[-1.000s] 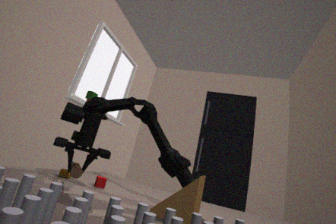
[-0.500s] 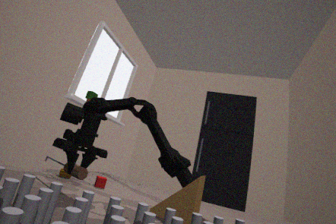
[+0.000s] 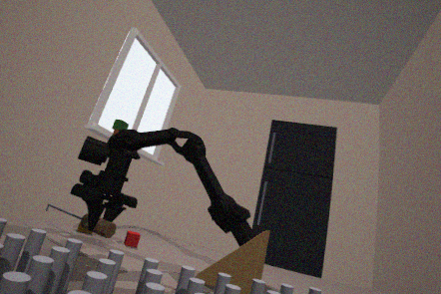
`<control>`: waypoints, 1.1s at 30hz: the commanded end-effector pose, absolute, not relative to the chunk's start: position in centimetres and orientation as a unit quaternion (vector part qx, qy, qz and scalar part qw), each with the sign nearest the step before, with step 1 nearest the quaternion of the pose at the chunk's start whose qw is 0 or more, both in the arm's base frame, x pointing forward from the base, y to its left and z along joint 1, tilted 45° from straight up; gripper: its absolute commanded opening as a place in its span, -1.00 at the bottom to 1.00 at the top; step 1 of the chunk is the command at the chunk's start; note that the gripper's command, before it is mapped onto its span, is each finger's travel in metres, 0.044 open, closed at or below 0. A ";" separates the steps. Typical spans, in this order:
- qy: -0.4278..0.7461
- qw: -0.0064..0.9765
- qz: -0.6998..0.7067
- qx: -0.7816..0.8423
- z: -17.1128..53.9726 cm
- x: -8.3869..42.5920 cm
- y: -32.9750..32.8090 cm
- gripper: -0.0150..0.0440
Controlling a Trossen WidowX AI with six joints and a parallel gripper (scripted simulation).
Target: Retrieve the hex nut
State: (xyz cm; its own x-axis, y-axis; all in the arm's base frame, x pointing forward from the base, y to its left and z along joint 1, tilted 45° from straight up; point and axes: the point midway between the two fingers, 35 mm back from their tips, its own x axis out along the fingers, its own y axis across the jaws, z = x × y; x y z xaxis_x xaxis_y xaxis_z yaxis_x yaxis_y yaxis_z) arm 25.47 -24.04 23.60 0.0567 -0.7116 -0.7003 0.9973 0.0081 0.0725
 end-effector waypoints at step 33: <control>0.241 0.666 -0.643 0.291 19.7 25.7 -27.9 -0.49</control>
